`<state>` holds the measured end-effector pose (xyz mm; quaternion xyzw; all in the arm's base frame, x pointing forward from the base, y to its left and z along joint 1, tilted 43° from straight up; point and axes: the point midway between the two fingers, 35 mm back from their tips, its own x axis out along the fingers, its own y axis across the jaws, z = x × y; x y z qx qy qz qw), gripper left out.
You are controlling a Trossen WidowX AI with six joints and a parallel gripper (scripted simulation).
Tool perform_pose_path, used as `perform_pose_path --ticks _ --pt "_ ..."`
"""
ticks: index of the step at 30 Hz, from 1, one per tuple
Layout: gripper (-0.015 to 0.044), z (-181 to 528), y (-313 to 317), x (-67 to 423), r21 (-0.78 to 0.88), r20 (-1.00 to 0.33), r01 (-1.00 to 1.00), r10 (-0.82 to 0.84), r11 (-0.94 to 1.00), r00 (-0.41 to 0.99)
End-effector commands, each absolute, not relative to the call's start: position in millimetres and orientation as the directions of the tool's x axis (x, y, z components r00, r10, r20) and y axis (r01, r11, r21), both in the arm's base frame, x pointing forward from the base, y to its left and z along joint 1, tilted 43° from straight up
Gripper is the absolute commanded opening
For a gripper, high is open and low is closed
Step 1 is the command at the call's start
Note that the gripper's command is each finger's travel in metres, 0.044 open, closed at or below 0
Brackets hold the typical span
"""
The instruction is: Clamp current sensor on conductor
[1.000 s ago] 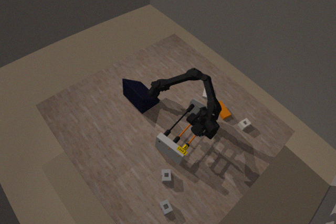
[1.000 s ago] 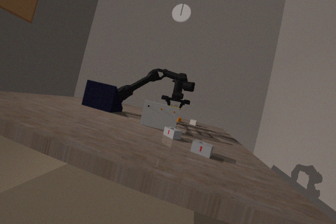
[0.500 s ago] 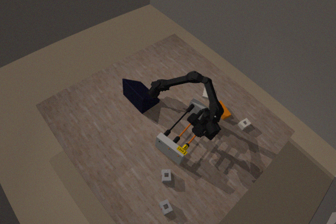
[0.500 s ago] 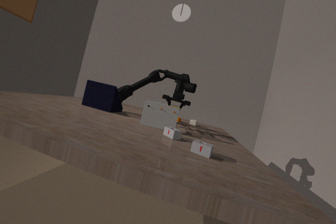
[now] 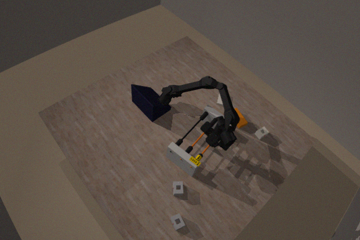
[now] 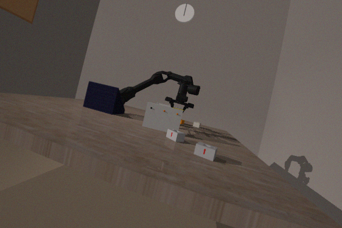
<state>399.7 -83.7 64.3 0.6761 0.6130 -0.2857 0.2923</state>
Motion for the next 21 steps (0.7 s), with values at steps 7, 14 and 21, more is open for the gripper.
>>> perform_pose_path --ticks 7,14,21 --pt "0.0273 64.5 -83.7 399.6 0.045 -0.745 0.996 0.662 -0.077 0.085" --pt "0.0273 64.5 -83.7 399.6 0.045 -0.745 0.996 0.662 -0.077 0.085" --pt "0.0273 64.5 -83.7 399.6 0.045 -0.745 0.996 0.662 -0.077 0.085"
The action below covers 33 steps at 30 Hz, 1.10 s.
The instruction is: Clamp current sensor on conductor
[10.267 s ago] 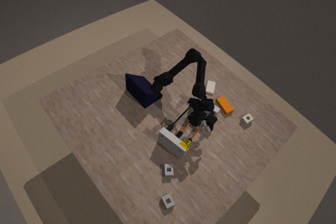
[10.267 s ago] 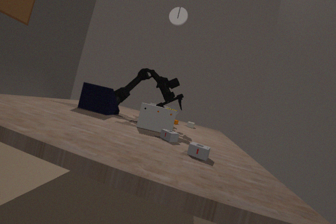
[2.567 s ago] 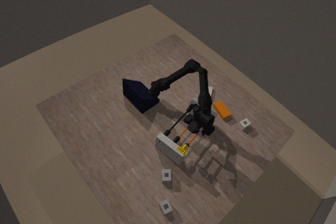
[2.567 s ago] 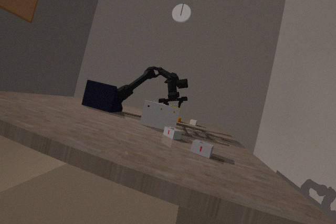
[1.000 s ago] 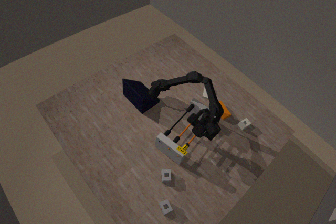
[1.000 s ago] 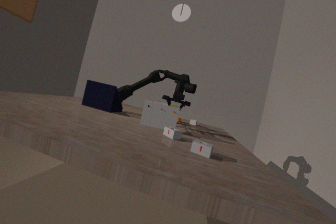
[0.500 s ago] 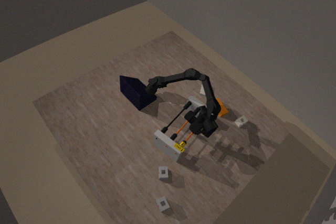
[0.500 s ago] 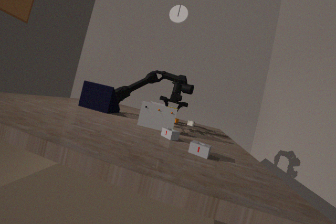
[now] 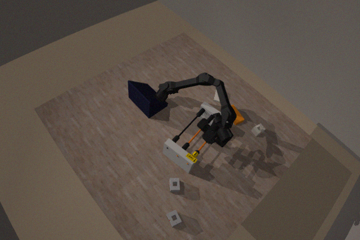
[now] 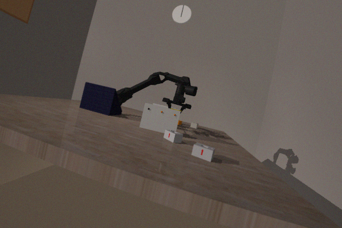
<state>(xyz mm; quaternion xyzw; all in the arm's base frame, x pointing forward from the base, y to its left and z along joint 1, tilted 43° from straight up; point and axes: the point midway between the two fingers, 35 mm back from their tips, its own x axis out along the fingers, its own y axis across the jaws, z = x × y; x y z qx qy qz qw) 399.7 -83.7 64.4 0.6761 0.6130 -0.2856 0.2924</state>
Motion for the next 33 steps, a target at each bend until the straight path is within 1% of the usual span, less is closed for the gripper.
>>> perform_pose_path --ticks 1,14,20,21,30,31,33 --pt "0.0273 64 -84 400 0.045 -0.745 0.996 0.662 -0.077 0.085" --pt "0.0273 64 -84 400 0.045 -0.745 0.996 0.662 -0.077 0.085" --pt "0.0431 64 -84 400 0.045 -0.745 0.996 0.662 -0.077 0.085" --pt "0.044 64 -84 400 0.045 -0.745 0.996 0.662 -0.077 0.085" --pt "0.044 67 -86 399 0.052 -0.743 0.995 0.662 -0.081 0.093" --pt "0.044 73 -91 396 0.074 -0.74 0.993 0.663 -0.095 0.118" --pt "0.044 97 -111 384 0.154 -0.724 0.978 0.657 -0.142 0.21"
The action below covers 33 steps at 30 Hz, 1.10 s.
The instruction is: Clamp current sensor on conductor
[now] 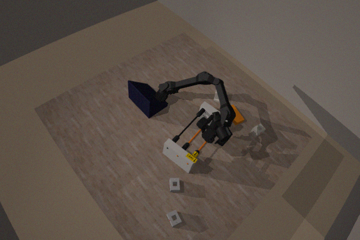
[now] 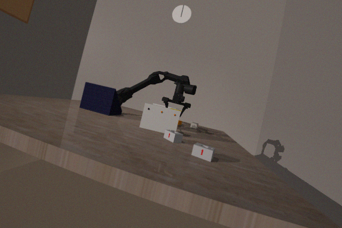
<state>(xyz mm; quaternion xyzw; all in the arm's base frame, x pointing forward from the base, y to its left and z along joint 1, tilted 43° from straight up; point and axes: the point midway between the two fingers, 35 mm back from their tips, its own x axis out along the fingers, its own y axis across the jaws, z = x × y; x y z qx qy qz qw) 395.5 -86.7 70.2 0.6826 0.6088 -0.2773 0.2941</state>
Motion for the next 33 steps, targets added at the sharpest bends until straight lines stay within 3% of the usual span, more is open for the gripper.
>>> perform_pose_path --ticks 1,5,33 --pt "0.044 110 -122 376 0.199 -0.714 0.966 0.65 -0.168 0.26" --pt "0.044 140 -144 355 0.306 -0.686 0.925 0.622 -0.224 0.377" --pt "0.044 140 -144 355 0.306 -0.686 0.925 0.621 -0.225 0.378"
